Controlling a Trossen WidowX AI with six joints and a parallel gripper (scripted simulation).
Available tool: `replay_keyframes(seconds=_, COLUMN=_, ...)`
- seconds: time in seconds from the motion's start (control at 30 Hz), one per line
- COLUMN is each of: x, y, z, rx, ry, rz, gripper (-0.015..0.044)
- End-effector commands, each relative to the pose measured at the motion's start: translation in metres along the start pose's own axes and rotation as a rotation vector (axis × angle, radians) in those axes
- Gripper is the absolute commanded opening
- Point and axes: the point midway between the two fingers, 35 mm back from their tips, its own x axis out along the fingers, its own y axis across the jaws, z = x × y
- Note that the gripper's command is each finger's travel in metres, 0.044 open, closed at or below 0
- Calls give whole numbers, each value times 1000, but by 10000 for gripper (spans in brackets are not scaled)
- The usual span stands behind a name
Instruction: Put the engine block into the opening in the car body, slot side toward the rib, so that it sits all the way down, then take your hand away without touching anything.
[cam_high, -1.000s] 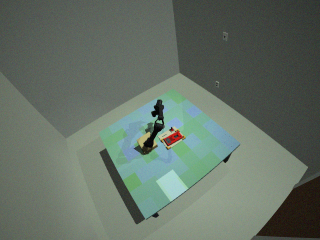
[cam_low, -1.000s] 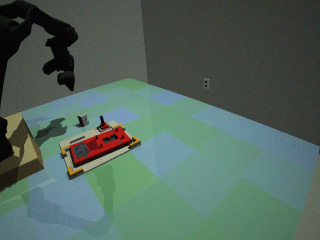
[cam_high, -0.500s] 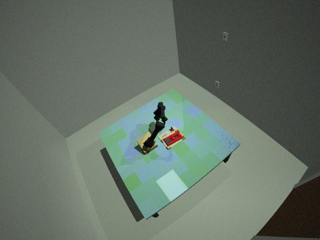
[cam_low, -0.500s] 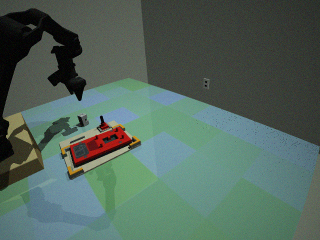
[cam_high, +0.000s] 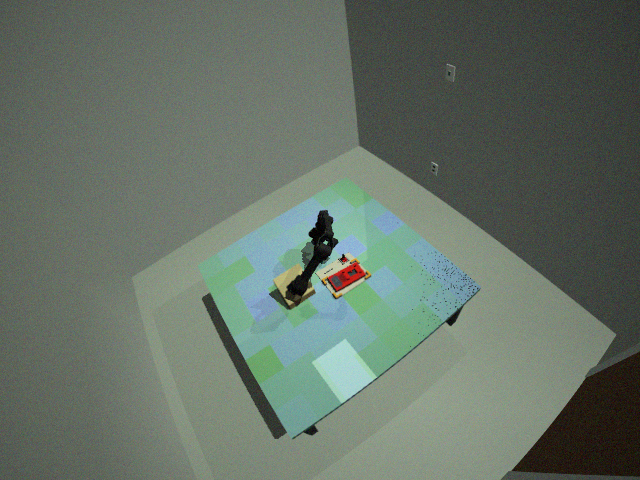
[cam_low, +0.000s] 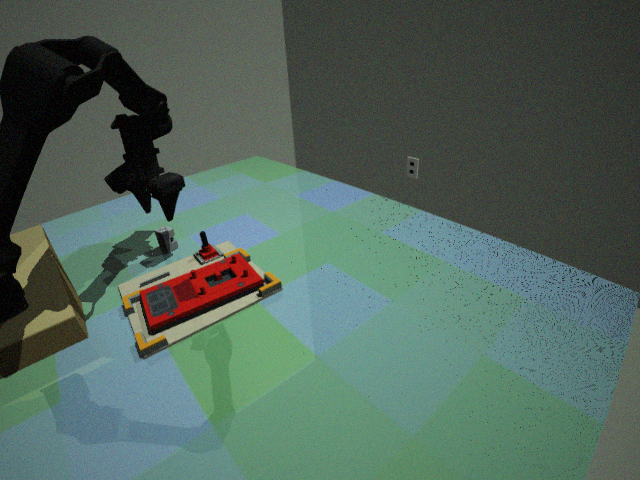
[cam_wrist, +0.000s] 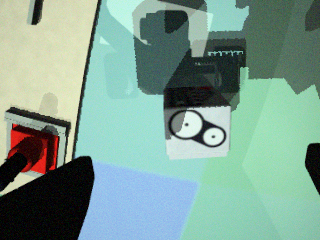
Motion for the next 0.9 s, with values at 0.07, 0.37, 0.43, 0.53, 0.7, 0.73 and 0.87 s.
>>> replay_keyframes(seconds=0.07, x=17, y=-2, z=-1, rx=-7, ry=7, rz=4, gripper=440)
replay_keyframes(seconds=0.37, x=29, y=-2, z=-2, rx=-7, ry=8, rz=4, gripper=440)
replay_keyframes(seconds=0.43, x=33, y=-2, z=-2, rx=-7, ry=8, rz=4, gripper=440)
replay_keyframes(seconds=0.53, x=37, y=-2, z=-3, rx=-7, ry=8, rz=4, gripper=440)
replay_keyframes(seconds=0.7, x=46, y=-2, z=-3, rx=-7, ry=8, rz=4, gripper=440)
replay_keyframes(seconds=0.73, x=47, y=-2, z=-3, rx=-7, ry=8, rz=5, gripper=440)
replay_keyframes(seconds=0.87, x=54, y=-2, z=-3, rx=-7, ry=8, rz=5, gripper=440)
